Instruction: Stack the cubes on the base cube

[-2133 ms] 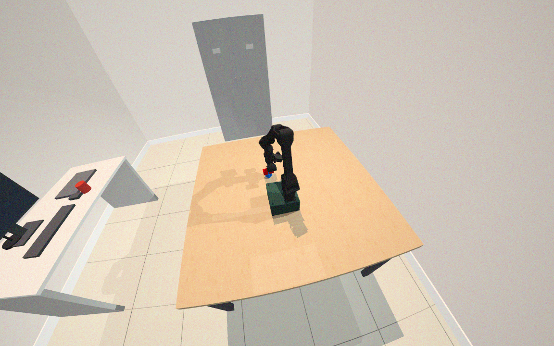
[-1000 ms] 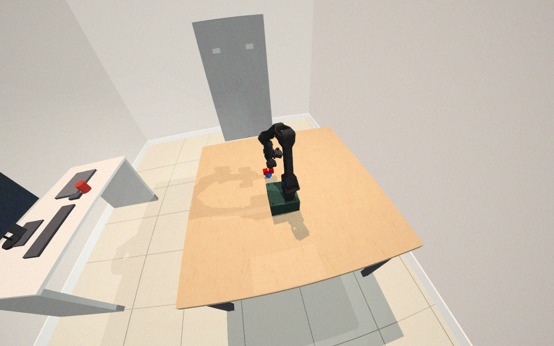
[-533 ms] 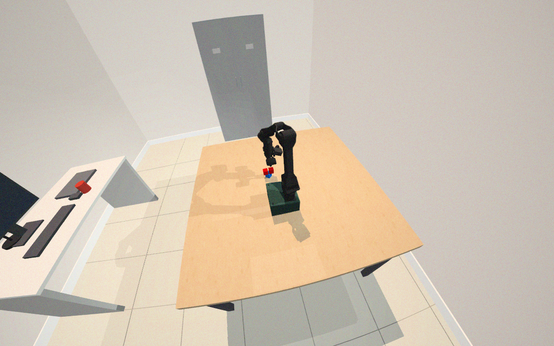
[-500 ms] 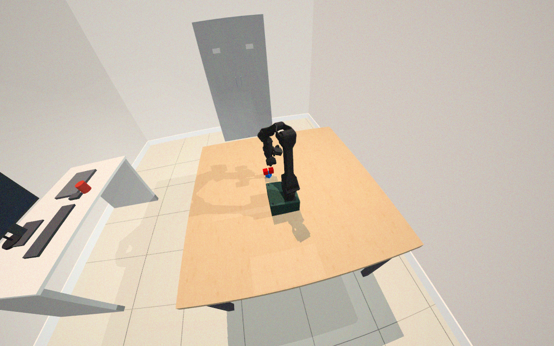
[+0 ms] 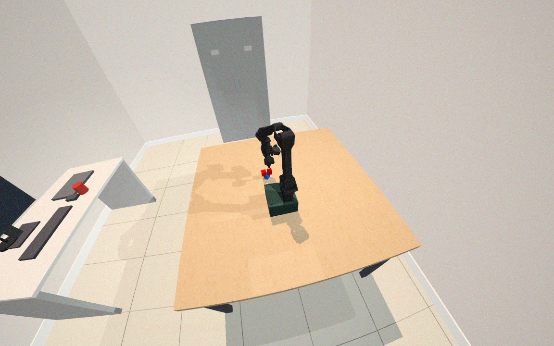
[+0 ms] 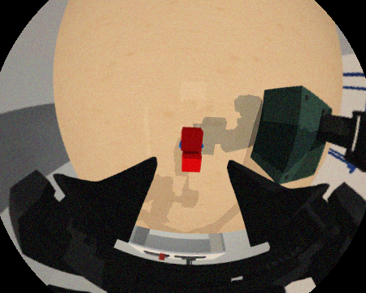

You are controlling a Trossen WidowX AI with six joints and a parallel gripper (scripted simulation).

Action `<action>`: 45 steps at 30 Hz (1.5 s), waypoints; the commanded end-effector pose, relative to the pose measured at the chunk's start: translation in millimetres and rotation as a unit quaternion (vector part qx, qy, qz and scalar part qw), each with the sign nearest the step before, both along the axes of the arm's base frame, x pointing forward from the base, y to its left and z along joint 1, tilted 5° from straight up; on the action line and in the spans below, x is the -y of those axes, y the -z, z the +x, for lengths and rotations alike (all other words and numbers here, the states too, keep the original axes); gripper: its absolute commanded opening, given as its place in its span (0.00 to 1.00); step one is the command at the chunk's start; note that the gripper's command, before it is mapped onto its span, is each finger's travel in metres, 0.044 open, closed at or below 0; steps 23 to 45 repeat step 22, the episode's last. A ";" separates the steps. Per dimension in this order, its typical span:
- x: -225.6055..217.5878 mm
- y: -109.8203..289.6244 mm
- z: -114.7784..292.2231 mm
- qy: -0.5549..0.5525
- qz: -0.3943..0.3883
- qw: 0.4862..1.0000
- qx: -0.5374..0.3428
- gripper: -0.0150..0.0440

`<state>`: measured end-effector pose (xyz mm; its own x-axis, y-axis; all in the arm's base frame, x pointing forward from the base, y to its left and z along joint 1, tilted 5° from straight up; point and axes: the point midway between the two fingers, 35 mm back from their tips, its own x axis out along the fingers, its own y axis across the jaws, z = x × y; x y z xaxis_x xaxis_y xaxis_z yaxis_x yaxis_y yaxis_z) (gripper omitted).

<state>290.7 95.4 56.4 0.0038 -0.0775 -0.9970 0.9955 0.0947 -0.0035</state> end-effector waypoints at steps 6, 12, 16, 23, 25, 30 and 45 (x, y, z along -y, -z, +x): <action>-76.2 3.5 -27.3 0.000 0.005 1.000 -0.002 0.93; -132.8 6.3 -64.4 0.000 0.007 1.000 -0.004 0.93; -132.8 6.3 -64.4 0.000 0.007 1.000 -0.004 0.93; -132.8 6.3 -64.4 0.000 0.007 1.000 -0.004 0.93; -132.8 6.3 -64.4 0.000 0.007 1.000 -0.004 0.93; -132.8 6.3 -64.4 0.000 0.007 1.000 -0.004 0.93; -132.8 6.3 -64.4 0.000 0.007 1.000 -0.004 0.93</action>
